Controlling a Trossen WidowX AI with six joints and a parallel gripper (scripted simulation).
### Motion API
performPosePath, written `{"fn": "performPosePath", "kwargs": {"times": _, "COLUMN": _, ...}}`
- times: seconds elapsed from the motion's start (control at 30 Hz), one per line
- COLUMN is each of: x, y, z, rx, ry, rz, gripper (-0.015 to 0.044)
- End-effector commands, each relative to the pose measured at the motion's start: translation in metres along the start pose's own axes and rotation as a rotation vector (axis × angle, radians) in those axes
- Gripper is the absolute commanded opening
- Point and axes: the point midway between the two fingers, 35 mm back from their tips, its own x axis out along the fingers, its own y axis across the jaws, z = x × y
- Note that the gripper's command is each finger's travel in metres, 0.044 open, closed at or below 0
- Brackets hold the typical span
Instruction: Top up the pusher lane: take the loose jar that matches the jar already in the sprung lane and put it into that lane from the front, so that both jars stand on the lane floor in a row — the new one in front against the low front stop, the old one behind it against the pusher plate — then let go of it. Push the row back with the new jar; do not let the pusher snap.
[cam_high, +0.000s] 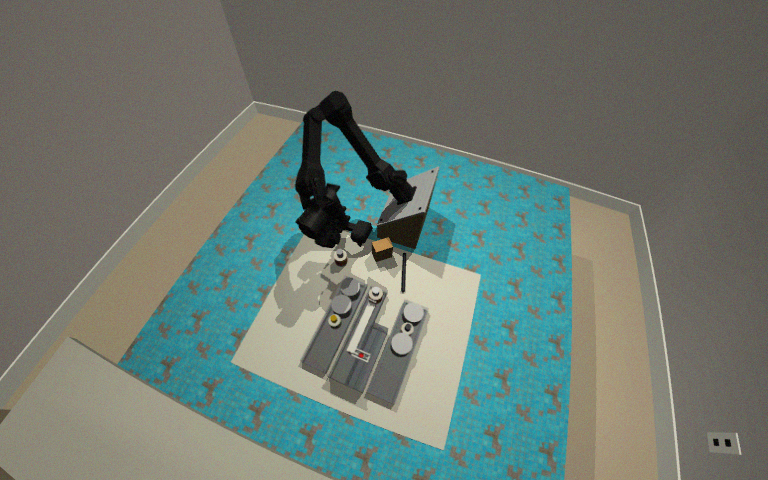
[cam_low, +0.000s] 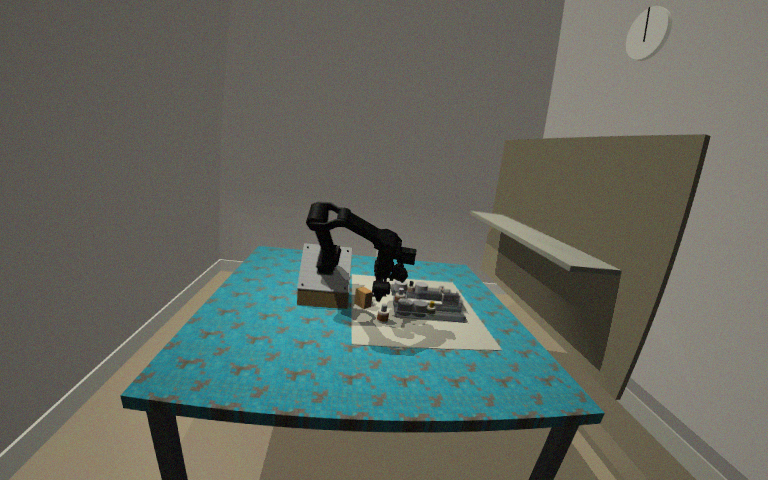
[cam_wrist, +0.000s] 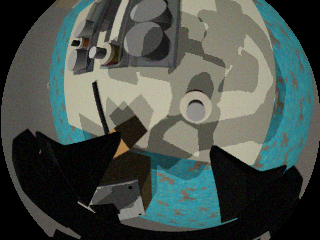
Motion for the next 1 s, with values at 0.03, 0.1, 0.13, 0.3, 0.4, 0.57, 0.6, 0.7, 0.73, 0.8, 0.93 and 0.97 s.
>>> {"fn": "performPosePath", "kwargs": {"times": 0.03, "x": -0.008, "y": -0.012, "z": 0.026, "rx": -0.08, "ry": -0.026, "rz": -0.225, "gripper": 0.044}}
{"fn": "performPosePath", "kwargs": {"times": 0.1, "x": -0.008, "y": -0.012, "z": 0.026, "rx": -0.08, "ry": -0.026, "rz": -0.225, "gripper": 0.044}}
{"fn": "performPosePath", "kwargs": {"times": 0.13, "x": -0.008, "y": -0.012, "z": 0.026, "rx": -0.08, "ry": -0.026, "rz": -0.225, "gripper": 0.044}}
{"fn": "performPosePath", "kwargs": {"times": 0.3, "x": 0.012, "y": -0.016, "z": 0.027, "rx": -0.08, "ry": -0.026, "rz": -0.225, "gripper": 0.044}}
{"fn": "performPosePath", "kwargs": {"times": 0.4, "x": 0.022, "y": -0.018, "z": 0.027, "rx": -0.08, "ry": -0.026, "rz": -0.227, "gripper": 0.044}}
{"fn": "performPosePath", "kwargs": {"times": 0.57, "x": 0.026, "y": -0.019, "z": 0.026, "rx": -0.08, "ry": -0.026, "rz": -0.227, "gripper": 0.044}}
{"fn": "performPosePath", "kwargs": {"times": 0.6, "x": 0.032, "y": -0.02, "z": 0.027, "rx": -0.08, "ry": -0.026, "rz": -0.227, "gripper": 0.044}}
{"fn": "performPosePath", "kwargs": {"times": 0.7, "x": 0.036, "y": -0.021, "z": 0.027, "rx": -0.08, "ry": -0.026, "rz": -0.227, "gripper": 0.044}}
{"fn": "performPosePath", "kwargs": {"times": 0.73, "x": 0.036, "y": -0.021, "z": 0.027, "rx": -0.08, "ry": -0.026, "rz": -0.227, "gripper": 0.044}}
{"fn": "performPosePath", "kwargs": {"times": 0.8, "x": 0.038, "y": -0.022, "z": 0.027, "rx": -0.08, "ry": -0.026, "rz": -0.227, "gripper": 0.044}}
{"fn": "performPosePath", "kwargs": {"times": 0.93, "x": 0.045, "y": -0.023, "z": 0.027, "rx": -0.079, "ry": -0.026, "rz": -0.227, "gripper": 0.044}}
{"fn": "performPosePath", "kwargs": {"times": 0.97, "x": 0.046, "y": -0.023, "z": 0.027, "rx": -0.079, "ry": -0.026, "rz": -0.227, "gripper": 0.044}}
